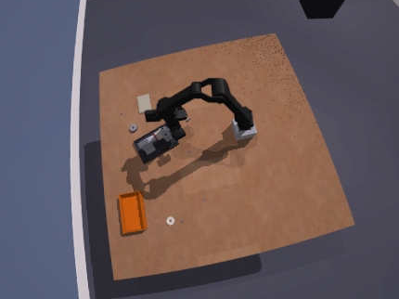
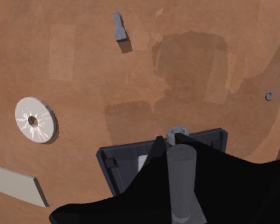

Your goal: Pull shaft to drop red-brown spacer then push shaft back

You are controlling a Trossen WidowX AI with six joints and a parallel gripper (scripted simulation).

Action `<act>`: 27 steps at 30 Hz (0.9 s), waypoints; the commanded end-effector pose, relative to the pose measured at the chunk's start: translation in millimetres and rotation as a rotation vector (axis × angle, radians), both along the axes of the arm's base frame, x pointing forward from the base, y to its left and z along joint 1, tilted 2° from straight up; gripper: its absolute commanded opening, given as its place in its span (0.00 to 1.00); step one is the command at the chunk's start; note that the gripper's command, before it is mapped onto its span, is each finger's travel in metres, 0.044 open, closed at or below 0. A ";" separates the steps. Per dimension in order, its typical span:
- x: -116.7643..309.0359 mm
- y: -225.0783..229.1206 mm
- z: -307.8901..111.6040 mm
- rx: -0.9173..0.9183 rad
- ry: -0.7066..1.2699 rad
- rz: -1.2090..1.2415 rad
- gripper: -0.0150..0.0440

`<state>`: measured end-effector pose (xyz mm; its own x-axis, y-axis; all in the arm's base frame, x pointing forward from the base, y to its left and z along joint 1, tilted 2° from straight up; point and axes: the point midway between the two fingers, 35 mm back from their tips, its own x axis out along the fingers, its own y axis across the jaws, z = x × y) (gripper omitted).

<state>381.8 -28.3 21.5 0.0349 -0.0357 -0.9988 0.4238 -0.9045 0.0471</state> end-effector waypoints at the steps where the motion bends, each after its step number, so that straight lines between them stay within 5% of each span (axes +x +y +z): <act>1: -1.2 -0.8 -0.4 -0.003 0.003 0.002 0.25; 27: -4.0 -2.1 -0.5 -0.003 0.003 0.002 0.25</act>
<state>379.0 -29.6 21.4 0.0348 -0.0357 -0.9988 0.4238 -0.9045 0.0471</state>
